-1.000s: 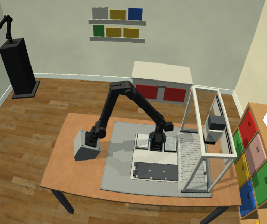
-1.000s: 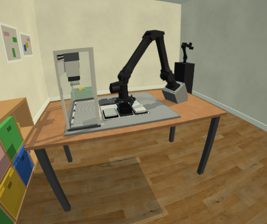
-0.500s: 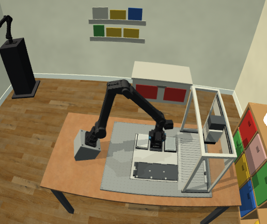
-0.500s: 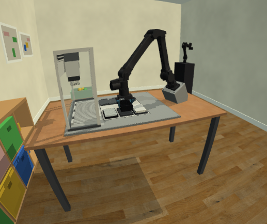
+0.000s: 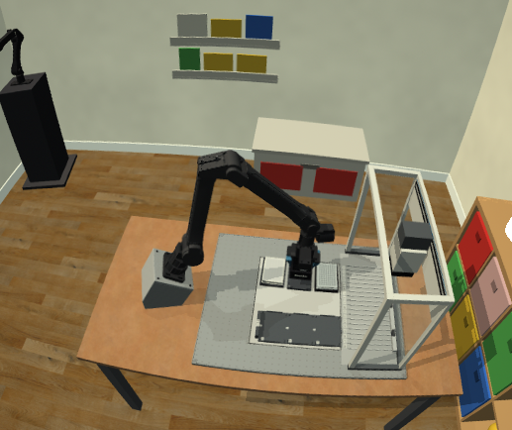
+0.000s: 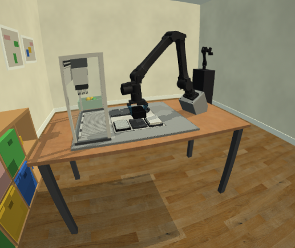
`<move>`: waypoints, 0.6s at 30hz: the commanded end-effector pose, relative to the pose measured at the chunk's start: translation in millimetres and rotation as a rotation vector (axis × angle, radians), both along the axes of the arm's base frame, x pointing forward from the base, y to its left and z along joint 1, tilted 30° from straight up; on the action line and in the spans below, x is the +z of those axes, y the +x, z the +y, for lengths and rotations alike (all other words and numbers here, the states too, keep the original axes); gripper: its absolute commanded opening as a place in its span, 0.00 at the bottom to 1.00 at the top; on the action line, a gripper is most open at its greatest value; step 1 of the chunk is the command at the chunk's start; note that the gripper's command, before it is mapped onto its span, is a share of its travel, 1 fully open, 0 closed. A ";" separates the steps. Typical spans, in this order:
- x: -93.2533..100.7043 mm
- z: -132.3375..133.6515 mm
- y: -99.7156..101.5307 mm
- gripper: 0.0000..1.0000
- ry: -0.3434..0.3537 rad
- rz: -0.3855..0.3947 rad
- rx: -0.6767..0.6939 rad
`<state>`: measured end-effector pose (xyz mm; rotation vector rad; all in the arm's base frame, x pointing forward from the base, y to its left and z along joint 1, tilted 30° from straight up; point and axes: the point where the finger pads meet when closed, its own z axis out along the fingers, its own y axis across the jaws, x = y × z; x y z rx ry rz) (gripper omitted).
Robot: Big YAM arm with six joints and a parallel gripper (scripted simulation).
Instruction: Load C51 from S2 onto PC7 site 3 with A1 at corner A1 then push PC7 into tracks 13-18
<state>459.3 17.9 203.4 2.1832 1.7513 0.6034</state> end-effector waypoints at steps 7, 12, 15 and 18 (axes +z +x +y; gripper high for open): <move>65.7 -5.3 -4.2 0.00 -0.003 -0.089 -0.003; 48.1 -2.2 -6.8 0.00 -0.001 -0.056 -0.002; 53.0 -15.0 3.4 0.00 -0.013 -0.062 0.012; 55.7 -27.2 2.9 0.00 -0.015 -0.061 0.011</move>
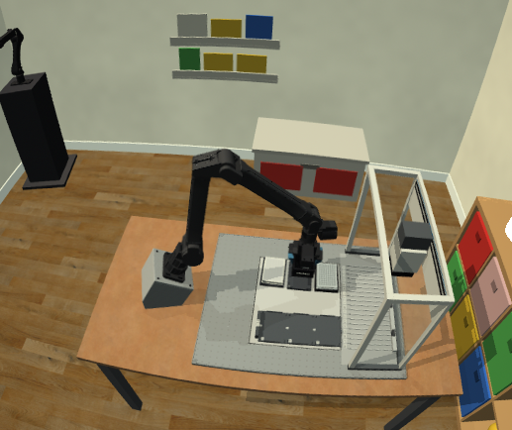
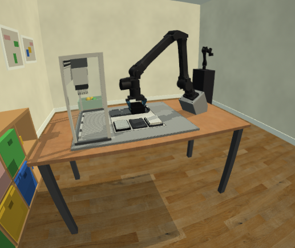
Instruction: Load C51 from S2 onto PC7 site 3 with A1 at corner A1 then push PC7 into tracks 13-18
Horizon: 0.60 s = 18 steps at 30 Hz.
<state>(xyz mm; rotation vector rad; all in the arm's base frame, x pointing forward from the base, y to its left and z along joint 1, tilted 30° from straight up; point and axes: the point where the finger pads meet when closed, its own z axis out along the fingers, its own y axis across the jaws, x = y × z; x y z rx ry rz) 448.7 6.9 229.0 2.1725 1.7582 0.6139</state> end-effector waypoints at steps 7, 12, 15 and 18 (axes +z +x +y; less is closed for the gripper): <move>28.8 -44.9 19.5 0.00 -0.018 -0.046 0.002; 30.8 -57.1 21.1 0.00 -0.020 -0.048 0.002; 30.3 -69.5 23.9 0.00 -0.020 -0.046 0.001; 31.1 -81.8 26.1 0.00 -0.021 -0.046 0.001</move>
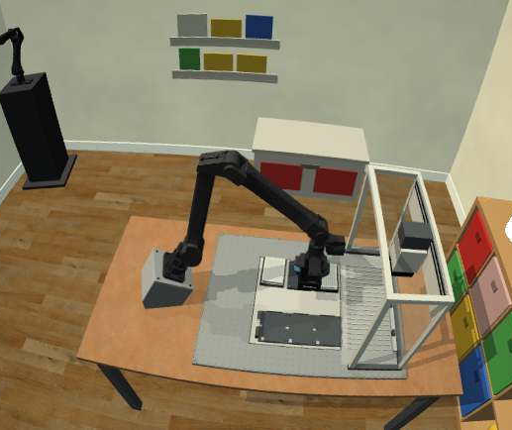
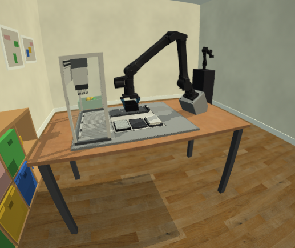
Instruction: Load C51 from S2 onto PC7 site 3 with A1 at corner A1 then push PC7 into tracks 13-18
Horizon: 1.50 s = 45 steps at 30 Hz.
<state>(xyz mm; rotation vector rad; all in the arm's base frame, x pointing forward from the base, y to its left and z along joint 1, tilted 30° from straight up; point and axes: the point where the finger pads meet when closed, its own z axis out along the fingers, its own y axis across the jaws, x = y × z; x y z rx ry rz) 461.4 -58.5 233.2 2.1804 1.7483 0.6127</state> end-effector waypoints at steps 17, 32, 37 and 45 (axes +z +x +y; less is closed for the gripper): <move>30.5 -77.5 23.8 0.00 -0.028 -0.045 0.008; 33.7 -130.4 32.7 0.00 -0.031 -0.044 0.007; 35.0 -150.6 36.1 0.00 -0.033 -0.044 0.007; 36.6 -174.9 40.1 0.00 -0.034 -0.044 0.006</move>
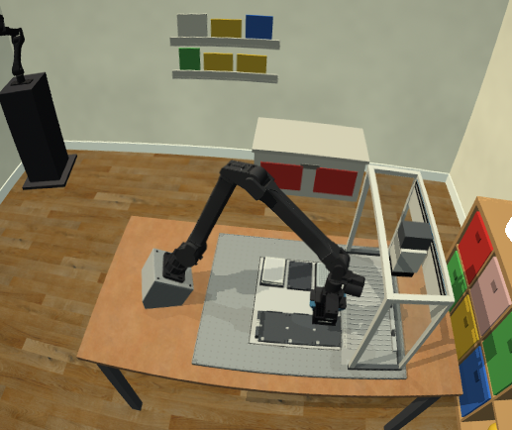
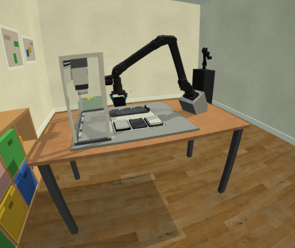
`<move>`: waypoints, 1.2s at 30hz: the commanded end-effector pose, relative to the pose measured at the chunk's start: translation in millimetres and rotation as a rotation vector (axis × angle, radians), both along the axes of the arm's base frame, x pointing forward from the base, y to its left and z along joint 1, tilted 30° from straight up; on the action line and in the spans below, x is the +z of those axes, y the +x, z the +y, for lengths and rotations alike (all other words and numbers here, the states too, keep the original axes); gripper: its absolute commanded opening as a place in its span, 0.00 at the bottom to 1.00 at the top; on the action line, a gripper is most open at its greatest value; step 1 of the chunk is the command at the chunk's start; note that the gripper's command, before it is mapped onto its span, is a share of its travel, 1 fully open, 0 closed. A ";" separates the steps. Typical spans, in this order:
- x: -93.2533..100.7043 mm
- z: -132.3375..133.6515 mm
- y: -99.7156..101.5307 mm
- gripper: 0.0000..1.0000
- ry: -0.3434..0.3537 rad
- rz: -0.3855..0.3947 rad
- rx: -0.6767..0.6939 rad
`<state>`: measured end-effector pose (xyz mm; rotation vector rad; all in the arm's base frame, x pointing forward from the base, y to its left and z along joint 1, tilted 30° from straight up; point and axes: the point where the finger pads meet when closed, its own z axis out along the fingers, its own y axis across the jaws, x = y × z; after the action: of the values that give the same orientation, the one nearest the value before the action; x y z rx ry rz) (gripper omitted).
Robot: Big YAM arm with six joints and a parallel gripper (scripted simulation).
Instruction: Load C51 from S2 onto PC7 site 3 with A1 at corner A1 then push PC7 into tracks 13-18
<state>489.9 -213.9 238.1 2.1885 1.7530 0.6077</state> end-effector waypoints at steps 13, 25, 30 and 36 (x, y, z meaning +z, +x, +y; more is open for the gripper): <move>58.8 -58.3 13.1 0.00 -0.065 -0.089 0.005; 55.5 -58.2 18.7 0.00 -0.063 -0.088 0.004; 36.3 -51.1 18.7 0.00 -0.041 -0.057 0.008; 36.5 -51.1 19.1 0.00 -0.041 -0.057 0.008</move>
<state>503.0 -258.5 245.6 2.1677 1.7620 0.6101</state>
